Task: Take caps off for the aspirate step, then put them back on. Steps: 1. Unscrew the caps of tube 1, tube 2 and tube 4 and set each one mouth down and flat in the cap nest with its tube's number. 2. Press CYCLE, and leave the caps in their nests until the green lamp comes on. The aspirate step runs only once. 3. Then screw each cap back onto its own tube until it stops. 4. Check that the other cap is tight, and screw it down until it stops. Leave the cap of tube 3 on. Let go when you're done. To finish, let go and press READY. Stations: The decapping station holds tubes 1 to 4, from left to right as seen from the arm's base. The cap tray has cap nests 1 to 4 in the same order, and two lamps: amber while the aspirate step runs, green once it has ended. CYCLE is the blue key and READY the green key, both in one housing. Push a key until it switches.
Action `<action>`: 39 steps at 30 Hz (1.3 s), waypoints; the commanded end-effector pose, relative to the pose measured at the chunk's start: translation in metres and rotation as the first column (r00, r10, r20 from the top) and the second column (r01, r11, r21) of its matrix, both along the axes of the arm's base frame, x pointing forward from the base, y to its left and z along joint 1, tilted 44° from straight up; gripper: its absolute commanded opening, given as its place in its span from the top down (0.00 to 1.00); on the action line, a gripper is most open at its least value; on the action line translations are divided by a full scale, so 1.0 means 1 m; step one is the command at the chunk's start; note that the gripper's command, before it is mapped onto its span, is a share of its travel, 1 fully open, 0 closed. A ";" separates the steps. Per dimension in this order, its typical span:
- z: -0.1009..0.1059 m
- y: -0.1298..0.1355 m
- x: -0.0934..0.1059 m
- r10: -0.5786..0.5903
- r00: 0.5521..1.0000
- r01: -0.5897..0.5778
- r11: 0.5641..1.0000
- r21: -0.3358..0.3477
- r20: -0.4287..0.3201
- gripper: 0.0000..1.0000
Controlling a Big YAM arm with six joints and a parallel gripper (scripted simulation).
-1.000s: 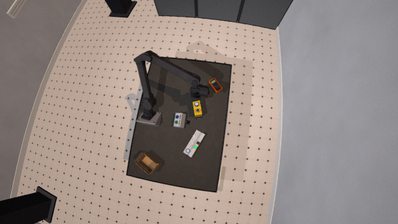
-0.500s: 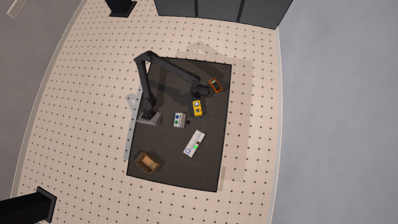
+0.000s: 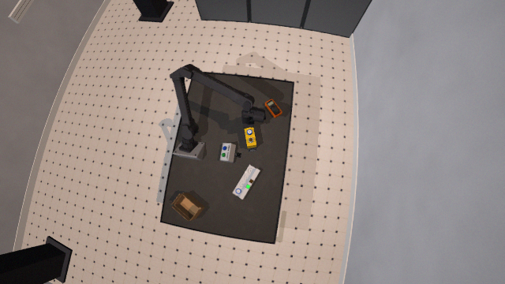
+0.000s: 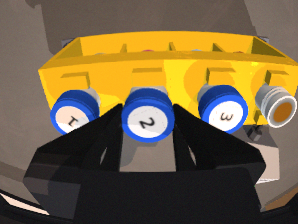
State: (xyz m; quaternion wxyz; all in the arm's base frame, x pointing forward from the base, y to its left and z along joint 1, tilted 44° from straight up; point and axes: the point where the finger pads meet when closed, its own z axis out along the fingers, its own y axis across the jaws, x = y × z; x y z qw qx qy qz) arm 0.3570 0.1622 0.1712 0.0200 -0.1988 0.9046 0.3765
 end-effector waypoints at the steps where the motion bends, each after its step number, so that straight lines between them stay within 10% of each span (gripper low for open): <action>1: -0.005 0.009 0.001 -0.050 0.997 0.049 0.999 -0.015 -0.065 1.00; 14: -0.005 0.009 -0.001 -0.356 0.872 0.333 0.934 -0.127 -0.336 1.00; 23: -0.005 0.009 -0.001 -0.495 0.746 0.450 0.868 -0.211 -0.446 1.00; 29: -0.005 0.009 0.000 -0.494 0.746 0.450 0.868 -0.210 -0.447 1.00; 30: -0.007 0.009 -0.002 -0.495 0.744 0.449 0.868 -0.213 -0.449 0.51; 39: 0.005 0.004 0.006 -0.499 0.753 0.463 0.865 -0.195 -0.429 0.51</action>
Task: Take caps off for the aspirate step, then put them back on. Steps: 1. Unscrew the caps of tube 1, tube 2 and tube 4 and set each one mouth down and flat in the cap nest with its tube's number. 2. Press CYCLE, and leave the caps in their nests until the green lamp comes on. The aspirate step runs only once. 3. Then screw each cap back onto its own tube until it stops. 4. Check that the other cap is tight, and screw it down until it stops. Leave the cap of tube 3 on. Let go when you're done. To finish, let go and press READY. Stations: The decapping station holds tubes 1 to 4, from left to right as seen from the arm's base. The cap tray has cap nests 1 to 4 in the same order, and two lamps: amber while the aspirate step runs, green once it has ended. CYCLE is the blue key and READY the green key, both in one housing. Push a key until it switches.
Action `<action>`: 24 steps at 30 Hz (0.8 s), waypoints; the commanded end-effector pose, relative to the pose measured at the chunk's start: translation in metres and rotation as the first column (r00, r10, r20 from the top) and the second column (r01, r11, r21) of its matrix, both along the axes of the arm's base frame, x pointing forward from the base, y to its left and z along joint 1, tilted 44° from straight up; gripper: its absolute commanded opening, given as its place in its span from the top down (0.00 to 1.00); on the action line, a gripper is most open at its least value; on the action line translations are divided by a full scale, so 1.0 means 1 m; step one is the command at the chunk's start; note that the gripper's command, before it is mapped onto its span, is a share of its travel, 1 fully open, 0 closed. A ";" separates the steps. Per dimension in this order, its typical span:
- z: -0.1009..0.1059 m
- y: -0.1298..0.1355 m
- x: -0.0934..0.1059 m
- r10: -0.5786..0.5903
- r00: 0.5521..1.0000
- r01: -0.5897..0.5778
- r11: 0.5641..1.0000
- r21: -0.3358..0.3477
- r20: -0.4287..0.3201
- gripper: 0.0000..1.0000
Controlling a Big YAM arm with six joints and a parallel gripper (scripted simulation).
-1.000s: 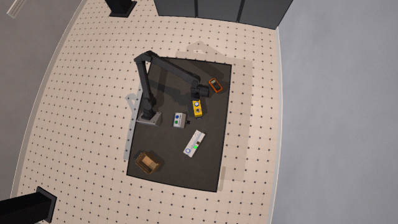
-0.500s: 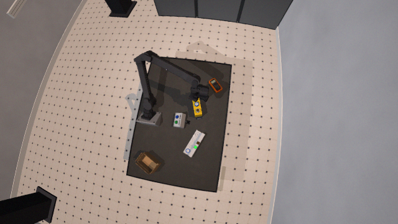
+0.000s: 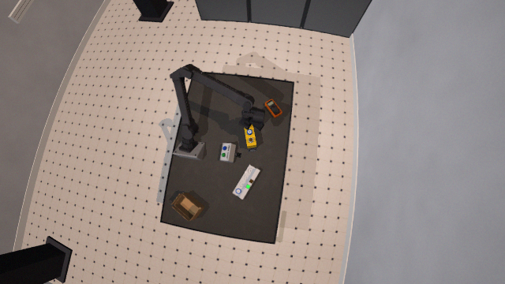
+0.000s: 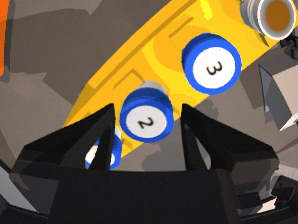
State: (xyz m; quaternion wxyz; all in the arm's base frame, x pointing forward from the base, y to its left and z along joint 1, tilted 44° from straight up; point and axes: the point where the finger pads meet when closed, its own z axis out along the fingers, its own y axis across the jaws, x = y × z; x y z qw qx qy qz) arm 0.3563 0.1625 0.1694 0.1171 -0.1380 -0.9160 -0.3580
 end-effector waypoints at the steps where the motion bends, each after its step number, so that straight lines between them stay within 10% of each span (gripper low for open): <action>1: 0.007 0.003 0.007 -0.003 1.000 0.003 1.000 0.002 0.017 0.51; 12: 0.007 0.009 0.006 0.215 0.953 -0.223 0.975 0.011 0.211 0.51; 24: 0.008 0.010 0.007 0.485 0.708 -0.533 0.844 -0.063 0.513 0.51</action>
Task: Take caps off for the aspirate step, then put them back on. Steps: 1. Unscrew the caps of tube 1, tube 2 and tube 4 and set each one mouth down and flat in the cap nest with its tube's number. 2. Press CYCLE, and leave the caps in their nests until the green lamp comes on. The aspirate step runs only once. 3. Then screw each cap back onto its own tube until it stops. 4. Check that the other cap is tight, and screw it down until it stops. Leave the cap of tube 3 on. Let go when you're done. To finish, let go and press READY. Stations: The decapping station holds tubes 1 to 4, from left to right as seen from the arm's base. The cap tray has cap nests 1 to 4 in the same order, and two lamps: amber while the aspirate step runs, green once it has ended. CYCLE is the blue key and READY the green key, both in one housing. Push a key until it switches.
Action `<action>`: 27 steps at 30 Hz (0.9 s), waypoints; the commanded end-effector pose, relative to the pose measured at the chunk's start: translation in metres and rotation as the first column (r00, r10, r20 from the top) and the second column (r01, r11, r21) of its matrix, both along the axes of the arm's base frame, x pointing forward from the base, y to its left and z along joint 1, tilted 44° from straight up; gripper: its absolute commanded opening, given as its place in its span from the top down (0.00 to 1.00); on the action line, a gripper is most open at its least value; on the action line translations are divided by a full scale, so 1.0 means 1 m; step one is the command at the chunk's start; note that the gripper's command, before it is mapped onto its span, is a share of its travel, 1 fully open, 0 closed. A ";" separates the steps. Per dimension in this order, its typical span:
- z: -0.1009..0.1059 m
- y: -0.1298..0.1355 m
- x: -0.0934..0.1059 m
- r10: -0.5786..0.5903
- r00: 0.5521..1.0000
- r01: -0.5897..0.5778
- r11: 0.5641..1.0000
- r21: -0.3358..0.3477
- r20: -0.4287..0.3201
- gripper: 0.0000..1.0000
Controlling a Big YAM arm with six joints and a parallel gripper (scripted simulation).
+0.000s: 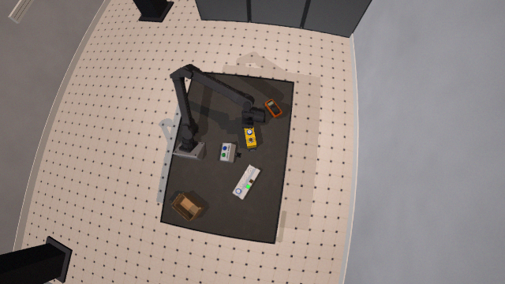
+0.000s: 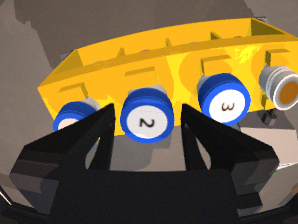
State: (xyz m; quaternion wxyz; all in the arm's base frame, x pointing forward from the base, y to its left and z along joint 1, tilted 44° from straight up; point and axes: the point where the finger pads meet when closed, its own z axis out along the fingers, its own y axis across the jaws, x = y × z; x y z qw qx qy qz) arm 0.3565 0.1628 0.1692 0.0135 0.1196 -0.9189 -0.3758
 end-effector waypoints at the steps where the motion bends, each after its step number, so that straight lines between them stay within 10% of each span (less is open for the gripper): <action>1: 0.009 0.009 0.006 0.180 0.968 -0.186 0.982 0.015 0.176 0.51; 9: 0.012 0.009 0.007 0.180 0.967 -0.186 0.982 0.015 0.178 0.51; 10: 0.009 0.003 0.007 0.157 0.972 -0.161 0.987 0.014 0.173 1.00; 27: 0.012 0.009 0.007 0.097 0.991 -0.098 0.995 0.012 0.094 1.00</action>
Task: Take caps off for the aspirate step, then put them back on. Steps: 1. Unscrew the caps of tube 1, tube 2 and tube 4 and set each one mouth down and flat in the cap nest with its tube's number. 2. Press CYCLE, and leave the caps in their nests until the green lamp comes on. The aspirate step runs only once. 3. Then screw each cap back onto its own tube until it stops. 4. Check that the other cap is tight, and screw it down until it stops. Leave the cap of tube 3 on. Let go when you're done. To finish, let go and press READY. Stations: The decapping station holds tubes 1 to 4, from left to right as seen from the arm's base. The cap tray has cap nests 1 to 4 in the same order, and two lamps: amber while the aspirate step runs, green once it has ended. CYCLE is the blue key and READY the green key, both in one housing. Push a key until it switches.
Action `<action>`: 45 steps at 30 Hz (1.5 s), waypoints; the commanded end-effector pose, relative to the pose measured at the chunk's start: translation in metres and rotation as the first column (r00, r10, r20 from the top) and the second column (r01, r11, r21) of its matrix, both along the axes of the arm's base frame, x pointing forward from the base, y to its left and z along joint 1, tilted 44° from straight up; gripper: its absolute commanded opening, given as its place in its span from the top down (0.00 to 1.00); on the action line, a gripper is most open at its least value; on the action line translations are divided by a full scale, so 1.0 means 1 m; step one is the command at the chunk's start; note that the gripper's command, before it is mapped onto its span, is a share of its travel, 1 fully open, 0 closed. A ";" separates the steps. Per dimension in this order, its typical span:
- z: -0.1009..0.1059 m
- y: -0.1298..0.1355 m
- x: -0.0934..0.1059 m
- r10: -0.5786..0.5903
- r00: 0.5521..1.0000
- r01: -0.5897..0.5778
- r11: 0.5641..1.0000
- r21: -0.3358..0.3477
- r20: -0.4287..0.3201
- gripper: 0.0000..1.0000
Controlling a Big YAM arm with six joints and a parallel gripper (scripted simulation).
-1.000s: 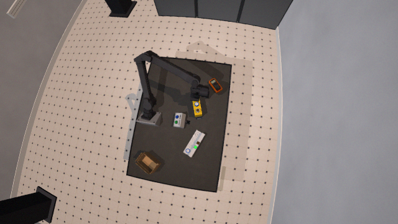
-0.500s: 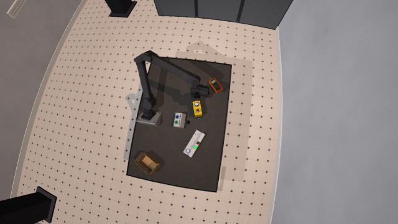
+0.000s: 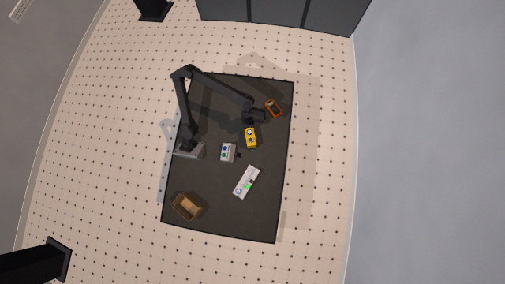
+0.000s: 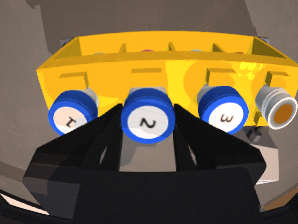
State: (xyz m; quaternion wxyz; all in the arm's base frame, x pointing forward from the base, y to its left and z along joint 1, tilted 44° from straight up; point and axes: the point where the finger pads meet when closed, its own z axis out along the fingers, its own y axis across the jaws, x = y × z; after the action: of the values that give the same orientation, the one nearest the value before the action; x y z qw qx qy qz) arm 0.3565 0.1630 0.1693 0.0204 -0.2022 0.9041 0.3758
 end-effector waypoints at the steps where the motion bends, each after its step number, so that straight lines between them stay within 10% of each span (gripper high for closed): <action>1: 0.011 0.009 0.007 -0.056 0.997 0.056 0.998 -0.010 -0.054 1.00; 11: 0.008 0.009 0.007 -0.247 0.942 0.238 0.969 -0.068 -0.227 1.00; 22: 0.005 0.009 0.006 -0.487 0.761 0.449 0.872 -0.195 -0.428 1.00; 31: 0.008 0.003 0.007 -0.504 0.748 0.468 0.862 -0.197 -0.431 1.00; 32: 0.008 0.003 0.007 -0.504 0.748 0.468 0.862 -0.197 -0.431 0.51; 45: 0.008 0.009 0.006 -0.461 0.788 0.427 0.887 -0.178 -0.407 0.51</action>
State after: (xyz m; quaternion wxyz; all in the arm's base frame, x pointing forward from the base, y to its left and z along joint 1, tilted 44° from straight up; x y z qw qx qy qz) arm 0.3565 0.1631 0.1694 -0.1145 0.1319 0.9168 0.3591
